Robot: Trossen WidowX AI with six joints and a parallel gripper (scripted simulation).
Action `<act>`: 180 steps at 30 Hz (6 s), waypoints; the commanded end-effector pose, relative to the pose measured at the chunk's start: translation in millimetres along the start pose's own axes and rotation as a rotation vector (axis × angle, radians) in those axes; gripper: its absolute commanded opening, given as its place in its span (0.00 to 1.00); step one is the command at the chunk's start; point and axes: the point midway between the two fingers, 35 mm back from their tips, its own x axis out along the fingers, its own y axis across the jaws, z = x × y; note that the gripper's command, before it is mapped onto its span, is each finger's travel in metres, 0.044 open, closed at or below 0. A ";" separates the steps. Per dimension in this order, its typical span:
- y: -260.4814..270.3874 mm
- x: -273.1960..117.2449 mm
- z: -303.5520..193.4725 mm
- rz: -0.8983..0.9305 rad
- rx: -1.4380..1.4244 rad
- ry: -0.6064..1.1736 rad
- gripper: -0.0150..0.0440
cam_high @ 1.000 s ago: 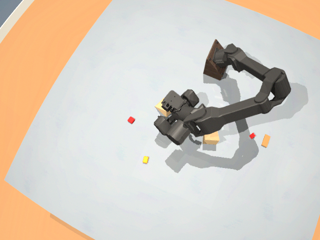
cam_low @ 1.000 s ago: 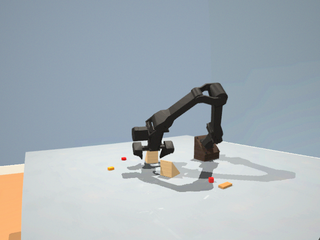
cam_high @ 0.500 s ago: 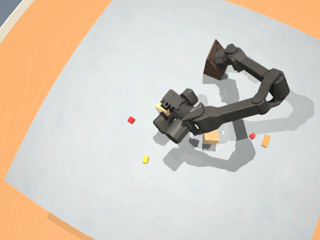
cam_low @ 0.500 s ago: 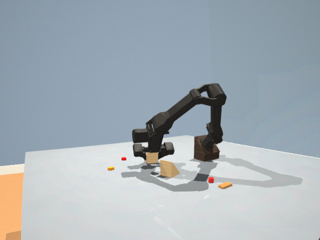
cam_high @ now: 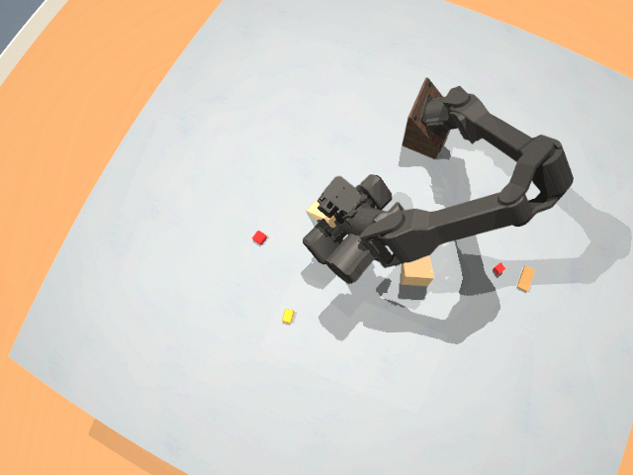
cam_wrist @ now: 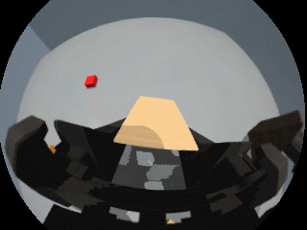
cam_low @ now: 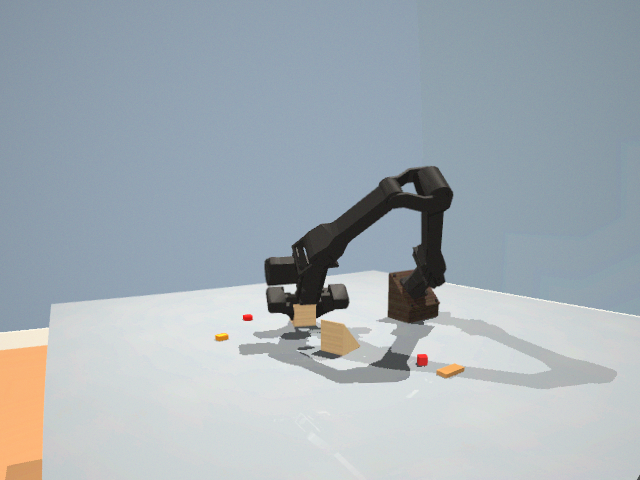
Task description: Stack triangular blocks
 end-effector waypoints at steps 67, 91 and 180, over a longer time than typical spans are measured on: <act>-3.1 25.2 84.4 -0.013 0.004 1.233 0.97; -3.1 -25.4 164.5 0.067 0.112 1.116 1.00; -4.1 -6.6 153.8 0.246 -0.313 1.019 0.25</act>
